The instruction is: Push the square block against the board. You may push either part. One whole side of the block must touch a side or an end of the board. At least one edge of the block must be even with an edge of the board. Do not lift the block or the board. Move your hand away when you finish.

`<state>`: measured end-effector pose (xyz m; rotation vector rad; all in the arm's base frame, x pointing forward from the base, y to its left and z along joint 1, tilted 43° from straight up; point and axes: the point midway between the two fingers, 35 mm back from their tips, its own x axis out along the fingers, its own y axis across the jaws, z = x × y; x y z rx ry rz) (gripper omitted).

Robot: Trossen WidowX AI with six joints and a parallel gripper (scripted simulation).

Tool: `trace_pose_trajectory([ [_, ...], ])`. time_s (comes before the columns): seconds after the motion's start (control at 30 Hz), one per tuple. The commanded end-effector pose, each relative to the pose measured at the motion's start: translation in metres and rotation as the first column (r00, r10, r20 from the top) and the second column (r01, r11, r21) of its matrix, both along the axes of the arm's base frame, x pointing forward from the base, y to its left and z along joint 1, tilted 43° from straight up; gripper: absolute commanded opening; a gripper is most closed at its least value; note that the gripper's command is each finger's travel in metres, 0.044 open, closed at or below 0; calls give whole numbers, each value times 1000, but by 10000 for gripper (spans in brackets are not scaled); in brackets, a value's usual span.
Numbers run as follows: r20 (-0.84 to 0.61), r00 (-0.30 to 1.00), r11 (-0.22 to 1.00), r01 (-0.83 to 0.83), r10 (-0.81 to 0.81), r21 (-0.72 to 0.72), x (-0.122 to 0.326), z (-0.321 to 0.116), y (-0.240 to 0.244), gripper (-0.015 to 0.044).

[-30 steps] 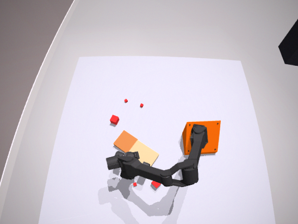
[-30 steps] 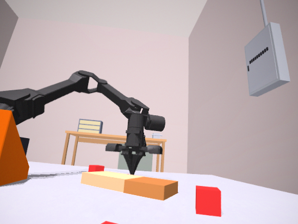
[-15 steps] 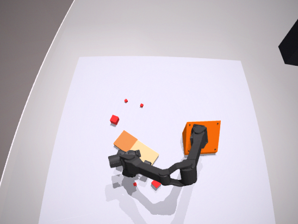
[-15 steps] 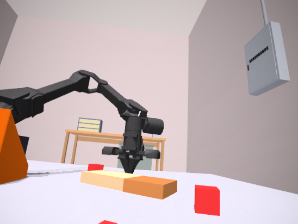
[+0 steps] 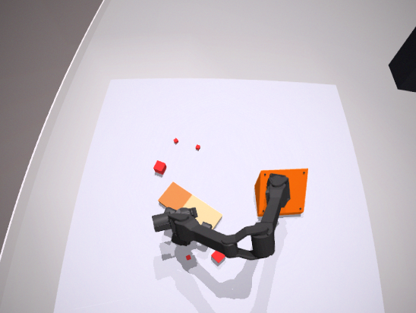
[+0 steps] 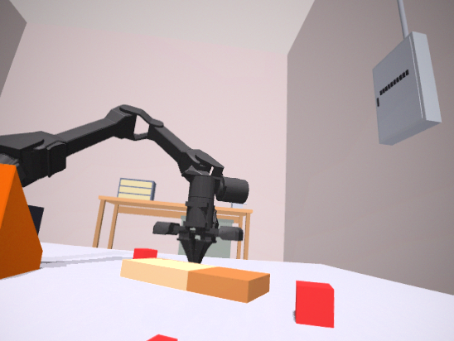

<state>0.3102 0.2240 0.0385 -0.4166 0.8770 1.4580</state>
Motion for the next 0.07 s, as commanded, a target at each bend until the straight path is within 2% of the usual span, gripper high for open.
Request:
trace_pose_trajectory([
  [0.0, -2, 1000, 1000, -2, 2, -5, 1, 3, 5, 0],
  [0.03, -2, 1000, 1000, -2, 2, -4, 2, 4, 6, 0],
])
